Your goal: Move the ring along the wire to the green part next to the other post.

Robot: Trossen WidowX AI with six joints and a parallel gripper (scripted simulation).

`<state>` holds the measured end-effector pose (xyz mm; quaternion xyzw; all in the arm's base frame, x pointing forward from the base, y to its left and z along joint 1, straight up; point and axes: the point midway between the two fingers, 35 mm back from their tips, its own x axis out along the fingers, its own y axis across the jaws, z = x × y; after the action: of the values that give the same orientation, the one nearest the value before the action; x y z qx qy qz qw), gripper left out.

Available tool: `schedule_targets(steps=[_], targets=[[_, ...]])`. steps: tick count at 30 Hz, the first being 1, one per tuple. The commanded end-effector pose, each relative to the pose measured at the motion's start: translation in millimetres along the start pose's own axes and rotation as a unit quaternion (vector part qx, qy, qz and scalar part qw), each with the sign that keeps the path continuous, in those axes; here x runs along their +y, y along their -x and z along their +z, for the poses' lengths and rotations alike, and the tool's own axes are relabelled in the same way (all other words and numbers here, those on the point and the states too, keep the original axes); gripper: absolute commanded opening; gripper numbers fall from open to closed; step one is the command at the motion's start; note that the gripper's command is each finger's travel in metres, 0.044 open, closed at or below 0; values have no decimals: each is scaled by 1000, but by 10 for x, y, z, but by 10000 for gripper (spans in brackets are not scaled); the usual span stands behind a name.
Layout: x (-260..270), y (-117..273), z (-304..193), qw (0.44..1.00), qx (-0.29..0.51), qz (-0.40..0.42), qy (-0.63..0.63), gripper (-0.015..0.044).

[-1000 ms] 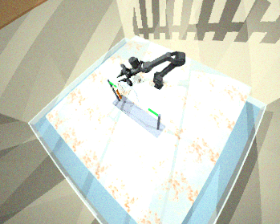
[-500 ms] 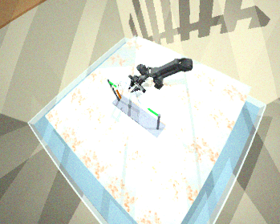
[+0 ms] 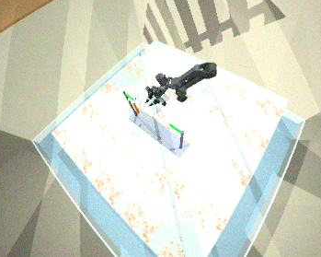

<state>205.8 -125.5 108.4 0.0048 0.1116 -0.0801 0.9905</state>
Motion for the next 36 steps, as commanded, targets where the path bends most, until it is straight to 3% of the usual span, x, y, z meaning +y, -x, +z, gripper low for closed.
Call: schedule_targets(steps=[1, 14, 36], targets=[[-5, -75, 132, 999, -23, 21, 4, 160], [2, -283, 332, 994, -72, 75, 14, 160], [0, -505, 392, 994, -73, 77, 15, 160]])
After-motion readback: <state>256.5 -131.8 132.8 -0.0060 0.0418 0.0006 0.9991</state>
